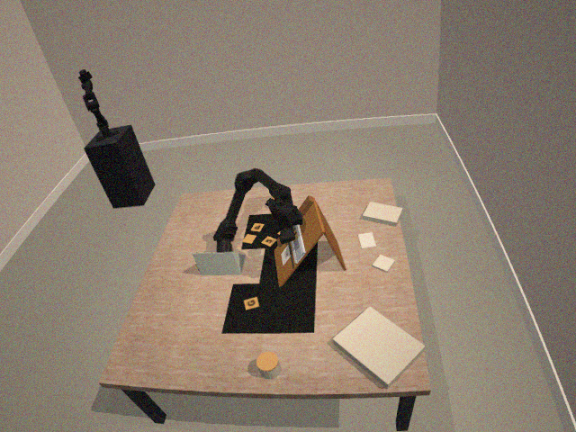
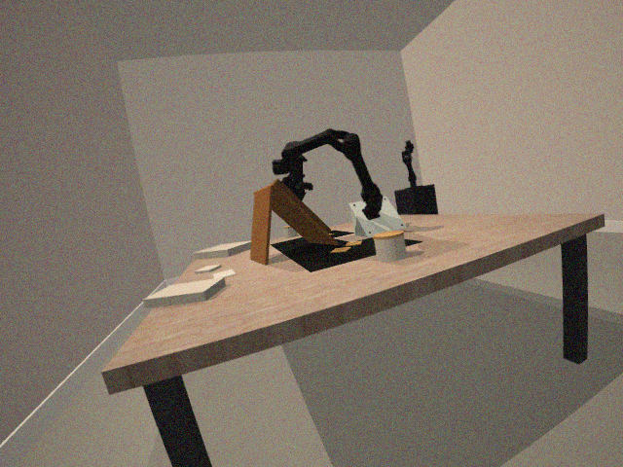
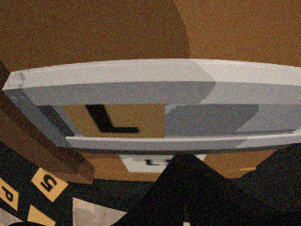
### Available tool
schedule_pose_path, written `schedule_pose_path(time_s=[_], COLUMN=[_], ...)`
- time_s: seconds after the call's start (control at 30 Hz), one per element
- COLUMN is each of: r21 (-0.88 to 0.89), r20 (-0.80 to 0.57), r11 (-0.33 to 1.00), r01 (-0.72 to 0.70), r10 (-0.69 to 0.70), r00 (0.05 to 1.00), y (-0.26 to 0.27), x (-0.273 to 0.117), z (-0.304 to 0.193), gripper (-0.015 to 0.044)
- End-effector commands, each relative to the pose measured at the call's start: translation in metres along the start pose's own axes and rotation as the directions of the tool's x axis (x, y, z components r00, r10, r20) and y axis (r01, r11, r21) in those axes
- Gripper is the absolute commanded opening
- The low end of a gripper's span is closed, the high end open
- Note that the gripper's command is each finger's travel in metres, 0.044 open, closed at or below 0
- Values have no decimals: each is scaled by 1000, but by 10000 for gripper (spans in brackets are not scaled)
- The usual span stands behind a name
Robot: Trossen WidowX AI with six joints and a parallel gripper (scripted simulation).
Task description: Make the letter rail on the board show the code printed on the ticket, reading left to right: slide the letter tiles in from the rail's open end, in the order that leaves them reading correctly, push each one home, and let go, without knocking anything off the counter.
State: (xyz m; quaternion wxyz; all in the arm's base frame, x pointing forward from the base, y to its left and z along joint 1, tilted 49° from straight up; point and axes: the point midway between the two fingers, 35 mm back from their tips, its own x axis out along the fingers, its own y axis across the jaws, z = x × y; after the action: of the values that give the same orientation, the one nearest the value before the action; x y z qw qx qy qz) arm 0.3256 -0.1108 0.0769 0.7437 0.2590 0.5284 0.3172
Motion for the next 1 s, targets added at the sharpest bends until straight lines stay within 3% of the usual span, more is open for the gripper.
schedule_pose_path(time_s=[0.0,0.97], r21=[-2,-2], r20=[4,5], r11=[1000,1000], r01=[3,3], r10=[-3,-3], r00=[1000,1000], y=[-1,1], x=[0,10], z=[3,14], gripper=[0,0])
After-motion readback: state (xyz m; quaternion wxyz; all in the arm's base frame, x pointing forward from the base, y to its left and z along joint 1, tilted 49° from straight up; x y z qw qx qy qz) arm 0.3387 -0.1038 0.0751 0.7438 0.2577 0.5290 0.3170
